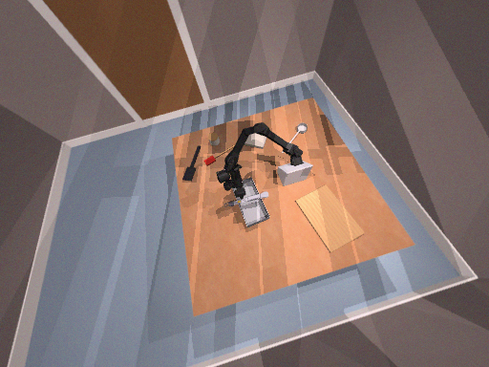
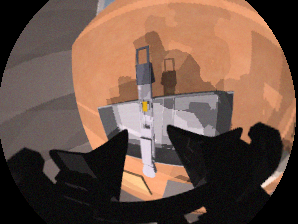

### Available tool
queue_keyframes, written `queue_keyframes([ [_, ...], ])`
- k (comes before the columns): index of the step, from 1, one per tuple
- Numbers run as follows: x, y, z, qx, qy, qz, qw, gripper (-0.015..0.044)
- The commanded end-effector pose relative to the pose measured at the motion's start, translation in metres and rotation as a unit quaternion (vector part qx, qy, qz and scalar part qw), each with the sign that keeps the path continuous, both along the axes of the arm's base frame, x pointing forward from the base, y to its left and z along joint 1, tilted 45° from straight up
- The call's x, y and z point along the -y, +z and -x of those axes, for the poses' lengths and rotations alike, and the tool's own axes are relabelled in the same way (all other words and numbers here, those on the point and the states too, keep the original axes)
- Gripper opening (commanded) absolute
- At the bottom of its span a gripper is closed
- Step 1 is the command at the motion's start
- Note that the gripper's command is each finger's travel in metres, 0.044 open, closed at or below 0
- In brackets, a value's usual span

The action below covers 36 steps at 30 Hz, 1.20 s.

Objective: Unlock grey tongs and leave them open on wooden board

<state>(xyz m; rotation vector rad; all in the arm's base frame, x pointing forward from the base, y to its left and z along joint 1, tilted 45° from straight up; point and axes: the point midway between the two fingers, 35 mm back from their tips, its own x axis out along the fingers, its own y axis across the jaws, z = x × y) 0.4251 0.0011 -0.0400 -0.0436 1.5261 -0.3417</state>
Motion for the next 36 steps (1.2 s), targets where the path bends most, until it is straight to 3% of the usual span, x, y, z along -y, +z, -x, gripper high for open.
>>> queue_keyframes([
  [1,0.001,0.001,0.001,-0.001,-0.002,0.001,1.0,0.026],
  [36,0.015,-0.053,-0.001,0.0,-0.002,0.002,1.0,0.026],
])
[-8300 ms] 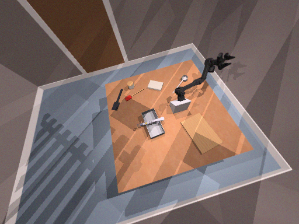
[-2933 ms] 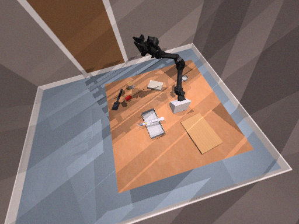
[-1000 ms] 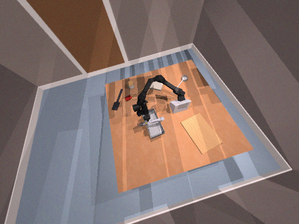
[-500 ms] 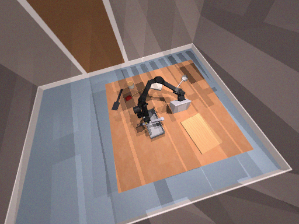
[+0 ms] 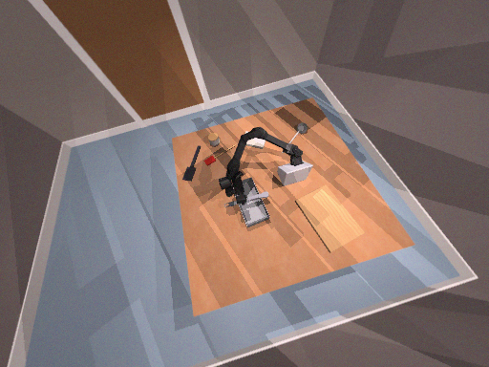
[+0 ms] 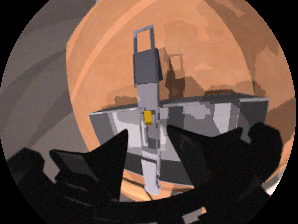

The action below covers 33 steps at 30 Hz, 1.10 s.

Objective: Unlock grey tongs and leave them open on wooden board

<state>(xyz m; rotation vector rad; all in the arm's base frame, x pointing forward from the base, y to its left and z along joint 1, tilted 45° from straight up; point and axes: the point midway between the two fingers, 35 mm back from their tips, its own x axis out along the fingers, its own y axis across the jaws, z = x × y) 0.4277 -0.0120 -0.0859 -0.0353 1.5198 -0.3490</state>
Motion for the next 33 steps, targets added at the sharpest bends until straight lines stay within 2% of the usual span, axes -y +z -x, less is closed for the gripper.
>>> queue_keyframes([
  [1,0.002,-0.009,0.002,-0.004,0.003,0.002,1.0,0.026],
  [17,0.008,-0.03,0.003,-0.004,0.003,0.002,1.0,0.026],
  [23,0.007,-0.026,0.002,-0.001,0.0,0.0,1.0,0.0103],
  [32,0.007,-0.026,0.002,-0.001,0.0,0.0,1.0,0.0043],
  [33,0.007,-0.026,0.002,-0.001,0.0,0.0,1.0,0.0016],
])
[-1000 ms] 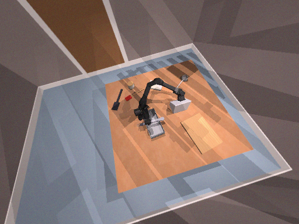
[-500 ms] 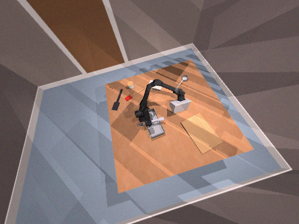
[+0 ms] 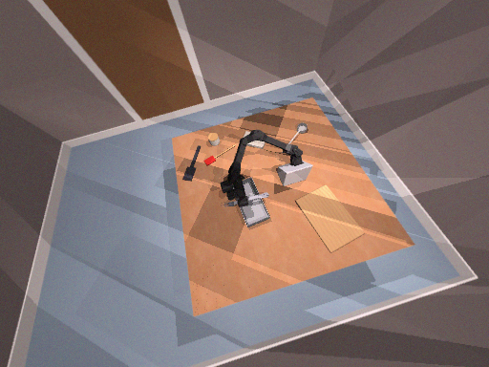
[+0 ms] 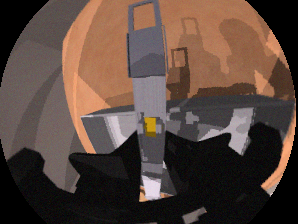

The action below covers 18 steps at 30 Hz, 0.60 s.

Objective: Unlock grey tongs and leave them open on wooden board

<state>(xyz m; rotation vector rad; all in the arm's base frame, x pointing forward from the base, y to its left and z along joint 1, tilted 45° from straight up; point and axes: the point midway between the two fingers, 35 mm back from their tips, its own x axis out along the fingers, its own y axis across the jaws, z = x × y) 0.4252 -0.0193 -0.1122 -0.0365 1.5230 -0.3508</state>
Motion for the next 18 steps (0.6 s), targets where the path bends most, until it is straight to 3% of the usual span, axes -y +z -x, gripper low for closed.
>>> queue_keyframes([
  [1,0.0,0.001,0.0,0.001,0.0,0.0,1.0,-0.001],
  [7,-0.012,0.012,-0.003,0.0,0.001,-0.001,1.0,-0.015],
  [12,-0.052,0.053,-0.008,-0.002,0.003,-0.001,1.0,-0.015],
  [18,-0.054,0.055,-0.008,-0.002,0.003,-0.001,1.0,-0.015],
])
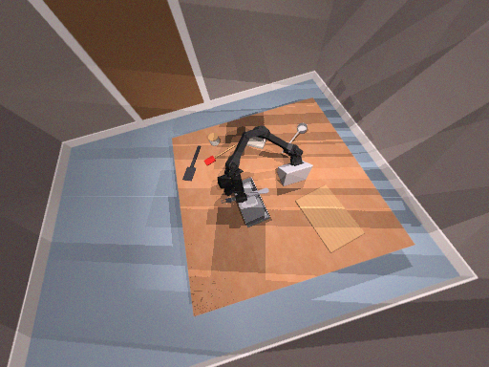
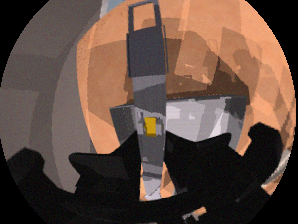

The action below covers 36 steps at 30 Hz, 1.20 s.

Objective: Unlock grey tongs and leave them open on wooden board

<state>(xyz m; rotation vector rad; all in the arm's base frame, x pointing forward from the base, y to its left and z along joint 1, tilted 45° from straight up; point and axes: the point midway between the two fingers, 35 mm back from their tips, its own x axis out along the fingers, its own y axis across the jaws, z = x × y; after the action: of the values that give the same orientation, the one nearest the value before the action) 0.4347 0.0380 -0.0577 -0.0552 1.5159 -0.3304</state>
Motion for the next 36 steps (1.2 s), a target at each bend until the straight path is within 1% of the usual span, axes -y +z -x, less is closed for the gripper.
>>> queue_keyframes([
  [1,0.0031,0.001,0.002,-0.004,-0.009,-0.001,1.0,-0.015],
  [7,0.0031,0.0008,0.002,-0.005,-0.01,0.001,1.0,-0.015],
  [10,0.0033,-0.0004,0.0023,-0.01,-0.013,0.014,1.0,-0.015],
  [23,0.0036,-0.0062,0.004,-0.042,-0.03,0.133,0.99,-0.015],
  [36,0.0007,-0.0052,0.0029,-0.049,-0.024,0.249,0.967,-0.015],
])
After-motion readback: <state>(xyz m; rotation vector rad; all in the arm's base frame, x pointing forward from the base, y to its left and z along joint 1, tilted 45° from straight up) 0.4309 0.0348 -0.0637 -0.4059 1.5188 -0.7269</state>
